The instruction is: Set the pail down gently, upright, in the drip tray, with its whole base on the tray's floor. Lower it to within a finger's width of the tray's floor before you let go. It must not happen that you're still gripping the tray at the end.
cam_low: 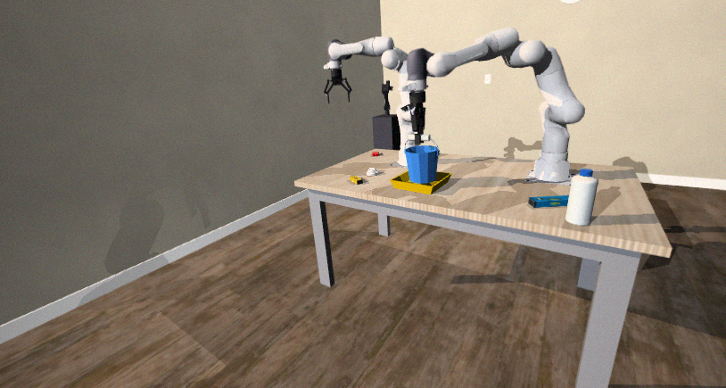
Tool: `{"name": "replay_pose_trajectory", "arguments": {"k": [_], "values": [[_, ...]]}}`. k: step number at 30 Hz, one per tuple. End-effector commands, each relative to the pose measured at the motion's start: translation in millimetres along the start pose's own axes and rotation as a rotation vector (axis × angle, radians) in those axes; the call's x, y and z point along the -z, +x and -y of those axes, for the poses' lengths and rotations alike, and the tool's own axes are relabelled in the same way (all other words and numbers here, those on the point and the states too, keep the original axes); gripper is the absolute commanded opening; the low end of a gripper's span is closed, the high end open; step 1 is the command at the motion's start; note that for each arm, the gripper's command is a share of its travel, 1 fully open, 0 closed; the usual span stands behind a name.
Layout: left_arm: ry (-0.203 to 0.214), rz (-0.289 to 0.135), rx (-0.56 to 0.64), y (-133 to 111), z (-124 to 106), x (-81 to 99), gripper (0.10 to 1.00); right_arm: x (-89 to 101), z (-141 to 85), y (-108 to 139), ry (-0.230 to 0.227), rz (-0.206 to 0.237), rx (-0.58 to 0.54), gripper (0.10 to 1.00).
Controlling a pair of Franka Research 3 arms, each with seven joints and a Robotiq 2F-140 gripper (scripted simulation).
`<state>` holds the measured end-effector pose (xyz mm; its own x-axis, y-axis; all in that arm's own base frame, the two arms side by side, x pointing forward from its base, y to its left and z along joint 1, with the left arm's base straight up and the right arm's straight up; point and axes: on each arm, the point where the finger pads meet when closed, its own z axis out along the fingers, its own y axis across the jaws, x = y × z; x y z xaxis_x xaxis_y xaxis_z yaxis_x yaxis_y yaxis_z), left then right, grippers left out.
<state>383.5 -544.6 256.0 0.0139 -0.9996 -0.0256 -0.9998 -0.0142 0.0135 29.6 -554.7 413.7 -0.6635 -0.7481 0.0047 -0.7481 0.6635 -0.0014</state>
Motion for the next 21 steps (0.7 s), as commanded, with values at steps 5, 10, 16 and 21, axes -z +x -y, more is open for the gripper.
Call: {"name": "replay_pose_trajectory", "arguments": {"k": [5,10,16,21], "values": [[0.013,-0.026,0.003,7,1,3.9,0.099,-0.7,-1,-1,-0.001,0.005,-0.006,1.0],[0.013,-0.026,0.003,7,1,-0.9,0.099,-0.7,-1,-1,-0.001,0.005,-0.006,1.0],[0.013,-0.026,0.003,7,1,-4.3,0.099,-0.7,-1,-1,-0.001,0.005,-0.006,1.0],[0.013,-0.026,0.003,7,1,-8.0,0.099,-0.7,-1,-1,-0.001,0.005,-0.006,1.0]]}}
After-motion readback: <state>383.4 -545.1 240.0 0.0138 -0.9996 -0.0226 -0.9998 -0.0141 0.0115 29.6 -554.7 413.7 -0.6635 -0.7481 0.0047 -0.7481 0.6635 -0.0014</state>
